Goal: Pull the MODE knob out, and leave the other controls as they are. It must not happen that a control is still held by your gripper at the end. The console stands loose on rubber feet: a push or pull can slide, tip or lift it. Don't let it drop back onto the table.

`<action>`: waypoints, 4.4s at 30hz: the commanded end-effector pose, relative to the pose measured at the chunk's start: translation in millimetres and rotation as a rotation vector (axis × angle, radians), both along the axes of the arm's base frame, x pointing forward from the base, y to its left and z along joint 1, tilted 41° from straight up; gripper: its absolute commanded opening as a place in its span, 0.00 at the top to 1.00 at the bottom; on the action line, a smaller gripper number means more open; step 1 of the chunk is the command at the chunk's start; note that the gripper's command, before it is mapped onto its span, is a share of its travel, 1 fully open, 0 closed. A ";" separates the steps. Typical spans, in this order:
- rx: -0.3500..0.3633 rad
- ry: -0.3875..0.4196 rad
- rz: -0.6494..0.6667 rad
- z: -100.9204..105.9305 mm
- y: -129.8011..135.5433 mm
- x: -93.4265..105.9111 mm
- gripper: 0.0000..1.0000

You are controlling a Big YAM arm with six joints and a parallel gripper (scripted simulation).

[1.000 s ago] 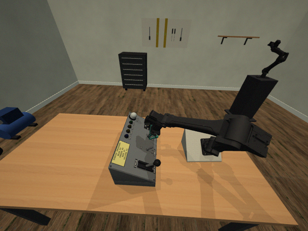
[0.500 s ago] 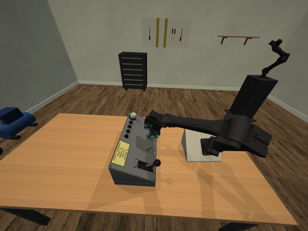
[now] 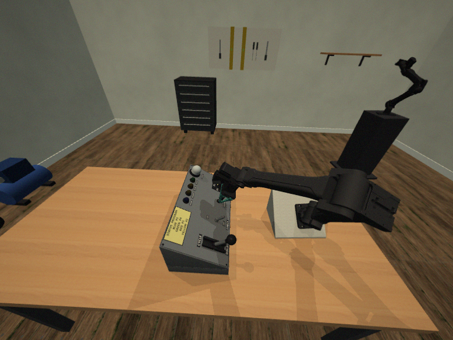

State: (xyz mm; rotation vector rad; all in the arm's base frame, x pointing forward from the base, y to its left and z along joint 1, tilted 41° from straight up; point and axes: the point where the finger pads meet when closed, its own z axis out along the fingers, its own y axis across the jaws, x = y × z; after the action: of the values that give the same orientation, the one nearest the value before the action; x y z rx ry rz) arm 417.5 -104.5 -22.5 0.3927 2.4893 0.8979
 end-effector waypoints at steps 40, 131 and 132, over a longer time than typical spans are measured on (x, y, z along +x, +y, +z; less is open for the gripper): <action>-0.020 -0.031 -0.002 14.7 -10.2 21.5 1.00; -0.022 -0.035 -0.002 23.1 -18.7 6.0 1.00; -0.023 -0.034 -0.004 23.6 -19.0 6.1 1.00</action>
State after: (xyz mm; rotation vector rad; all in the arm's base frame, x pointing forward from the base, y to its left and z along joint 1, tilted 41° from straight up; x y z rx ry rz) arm 409.8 -112.1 -12.1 0.3947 2.4933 0.8991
